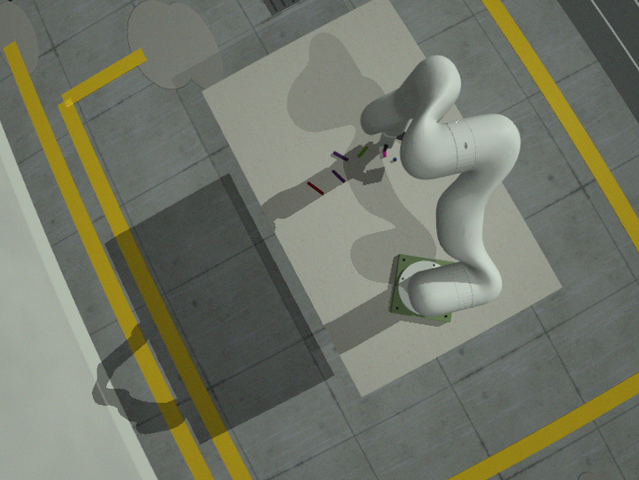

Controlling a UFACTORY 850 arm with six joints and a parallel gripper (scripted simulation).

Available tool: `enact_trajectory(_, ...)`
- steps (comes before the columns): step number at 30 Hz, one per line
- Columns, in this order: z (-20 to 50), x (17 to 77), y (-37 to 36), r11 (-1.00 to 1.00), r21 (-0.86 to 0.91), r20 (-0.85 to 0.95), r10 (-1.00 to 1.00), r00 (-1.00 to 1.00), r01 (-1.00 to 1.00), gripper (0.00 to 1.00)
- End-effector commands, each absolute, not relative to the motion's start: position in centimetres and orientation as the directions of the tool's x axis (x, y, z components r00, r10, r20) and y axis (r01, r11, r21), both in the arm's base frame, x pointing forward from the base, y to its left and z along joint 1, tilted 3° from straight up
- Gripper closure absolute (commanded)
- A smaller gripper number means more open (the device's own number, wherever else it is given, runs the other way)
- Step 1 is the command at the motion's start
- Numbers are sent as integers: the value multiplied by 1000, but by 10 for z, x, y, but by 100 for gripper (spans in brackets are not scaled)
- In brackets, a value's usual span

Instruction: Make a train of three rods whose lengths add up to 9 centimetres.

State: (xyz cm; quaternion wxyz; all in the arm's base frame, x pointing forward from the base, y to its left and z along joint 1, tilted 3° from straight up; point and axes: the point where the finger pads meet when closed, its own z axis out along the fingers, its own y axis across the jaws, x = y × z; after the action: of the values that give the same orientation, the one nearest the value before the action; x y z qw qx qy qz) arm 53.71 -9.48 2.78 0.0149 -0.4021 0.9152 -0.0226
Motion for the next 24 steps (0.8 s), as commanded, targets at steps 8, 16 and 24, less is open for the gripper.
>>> enact_trajectory(8,29,538,-95,676,-55,-10,-737,-676,-735,80)
enact_trajectory(16,29,538,-95,676,-55,-10,-737,-676,-735,76)
enact_trajectory(24,30,538,-95,676,-55,-10,-737,-676,-735,76)
